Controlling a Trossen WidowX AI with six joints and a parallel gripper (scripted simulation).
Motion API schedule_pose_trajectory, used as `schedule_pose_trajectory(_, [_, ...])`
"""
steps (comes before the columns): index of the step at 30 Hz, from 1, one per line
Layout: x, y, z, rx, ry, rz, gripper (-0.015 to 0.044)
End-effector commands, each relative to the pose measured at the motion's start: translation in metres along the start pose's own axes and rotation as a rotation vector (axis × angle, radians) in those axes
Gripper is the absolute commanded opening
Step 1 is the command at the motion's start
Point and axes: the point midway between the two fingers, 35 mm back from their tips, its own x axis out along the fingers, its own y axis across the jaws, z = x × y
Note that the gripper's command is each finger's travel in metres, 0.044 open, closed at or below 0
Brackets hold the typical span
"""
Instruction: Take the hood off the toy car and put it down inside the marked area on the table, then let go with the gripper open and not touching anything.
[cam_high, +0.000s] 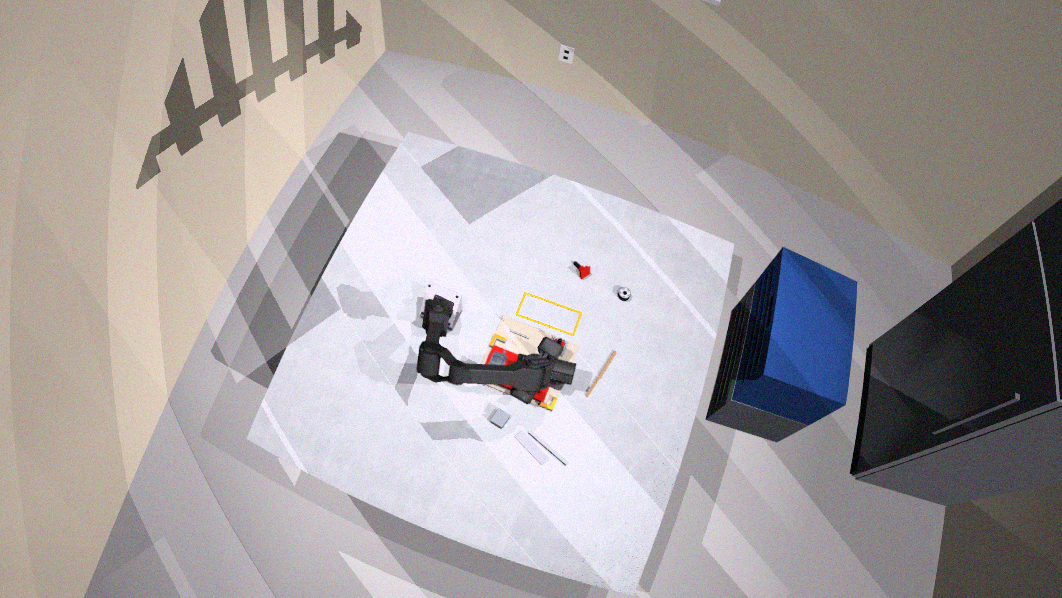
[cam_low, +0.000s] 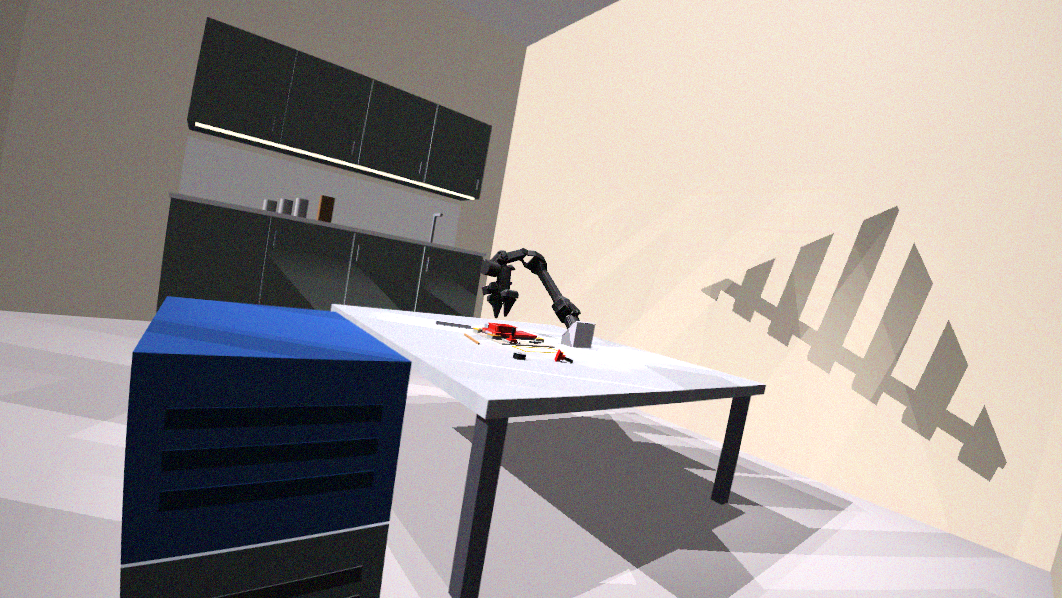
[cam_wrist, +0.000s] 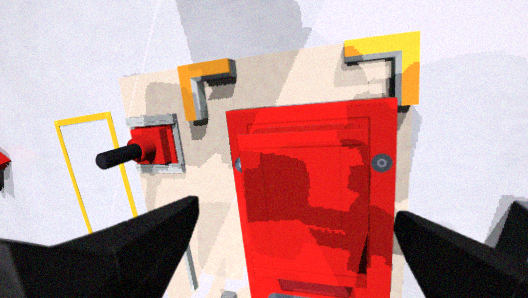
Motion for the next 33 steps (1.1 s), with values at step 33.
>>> schedule_pose_trajectory(33, [-0.01, 0.01, -0.015, -0.159, 0.023, -0.22, 0.044])
